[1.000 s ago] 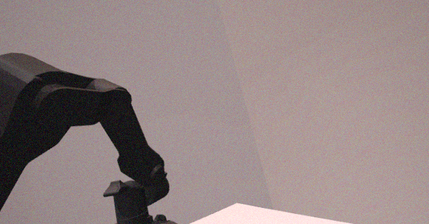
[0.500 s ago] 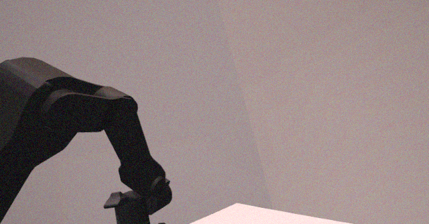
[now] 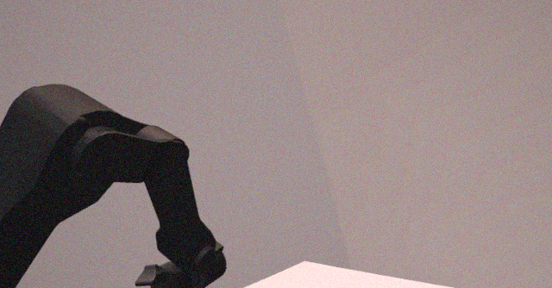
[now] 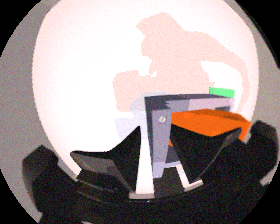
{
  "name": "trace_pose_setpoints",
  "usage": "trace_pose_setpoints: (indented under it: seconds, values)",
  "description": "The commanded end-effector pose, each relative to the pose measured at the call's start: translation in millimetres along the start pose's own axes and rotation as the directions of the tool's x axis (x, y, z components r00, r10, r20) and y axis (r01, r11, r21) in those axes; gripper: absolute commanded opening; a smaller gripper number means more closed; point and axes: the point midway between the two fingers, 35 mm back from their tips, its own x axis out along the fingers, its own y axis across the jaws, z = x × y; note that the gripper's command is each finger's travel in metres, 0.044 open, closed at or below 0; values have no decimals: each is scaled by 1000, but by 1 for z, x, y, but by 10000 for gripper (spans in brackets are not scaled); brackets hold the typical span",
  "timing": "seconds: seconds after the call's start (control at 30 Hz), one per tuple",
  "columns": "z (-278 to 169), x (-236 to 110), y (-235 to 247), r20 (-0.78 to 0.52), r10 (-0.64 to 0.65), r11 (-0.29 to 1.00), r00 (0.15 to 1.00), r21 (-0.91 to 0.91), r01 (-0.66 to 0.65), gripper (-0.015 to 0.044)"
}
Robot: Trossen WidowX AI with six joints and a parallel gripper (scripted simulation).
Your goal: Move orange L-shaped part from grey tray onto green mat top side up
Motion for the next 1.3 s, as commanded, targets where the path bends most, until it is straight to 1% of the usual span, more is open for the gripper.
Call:
trace_pose_setpoints:
  seconds: [0.0,0.7,1.03,1.13,1.27]
  values:
    - [-1,7,-2,-1,-10,1000,1000,-5,10,180]
    - [-1,5,0,0,-1,1000,1000,-3,1,180]
    - [-1,-7,10,-1,-9,1000,1000,-5,9,180]
    - [1,-25,10,-1,-6,1000,1000,-5,6,180]
    - [2,-79,4,-1,-4,1000,1000,-6,4,180]
